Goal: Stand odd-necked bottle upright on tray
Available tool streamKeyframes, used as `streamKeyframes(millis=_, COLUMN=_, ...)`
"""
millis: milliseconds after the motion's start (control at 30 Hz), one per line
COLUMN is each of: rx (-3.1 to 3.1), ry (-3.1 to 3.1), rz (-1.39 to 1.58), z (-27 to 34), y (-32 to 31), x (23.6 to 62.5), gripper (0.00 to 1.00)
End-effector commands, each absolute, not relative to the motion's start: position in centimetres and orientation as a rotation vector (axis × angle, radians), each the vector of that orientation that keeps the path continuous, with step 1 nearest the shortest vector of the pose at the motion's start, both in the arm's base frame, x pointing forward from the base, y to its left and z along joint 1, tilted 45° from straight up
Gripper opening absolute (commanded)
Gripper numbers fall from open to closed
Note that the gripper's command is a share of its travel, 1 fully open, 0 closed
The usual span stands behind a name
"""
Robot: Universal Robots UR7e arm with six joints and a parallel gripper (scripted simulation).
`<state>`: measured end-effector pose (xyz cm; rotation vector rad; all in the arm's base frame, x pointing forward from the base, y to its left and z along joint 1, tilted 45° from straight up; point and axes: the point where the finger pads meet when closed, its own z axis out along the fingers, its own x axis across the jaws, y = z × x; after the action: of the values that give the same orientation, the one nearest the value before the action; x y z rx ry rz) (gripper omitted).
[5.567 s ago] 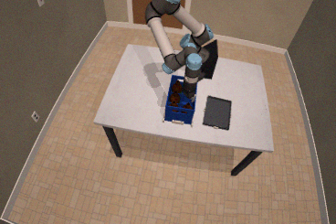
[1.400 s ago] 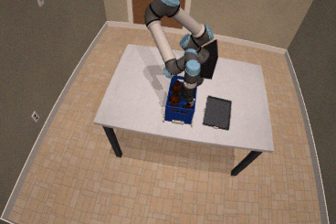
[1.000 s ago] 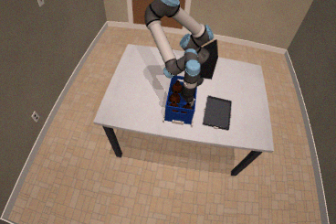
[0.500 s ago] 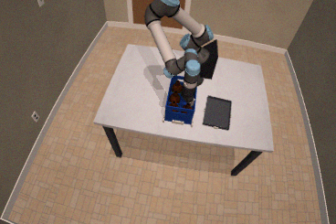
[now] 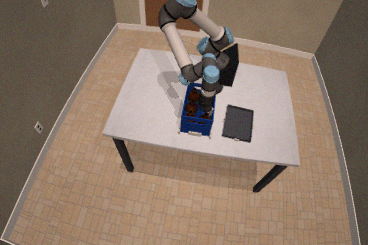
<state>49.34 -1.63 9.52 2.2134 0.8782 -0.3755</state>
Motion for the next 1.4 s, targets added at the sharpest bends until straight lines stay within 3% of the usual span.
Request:
streamKeyframes(millis=0, rx=2.212, ry=0.879, rz=-0.378, z=9.4, y=-1.7, x=49.2, gripper=1.00)
streamKeyframes(millis=1367, rx=2.213, ry=0.879, rz=-0.382, z=7.0, y=-4.1, x=49.1, gripper=1.00)
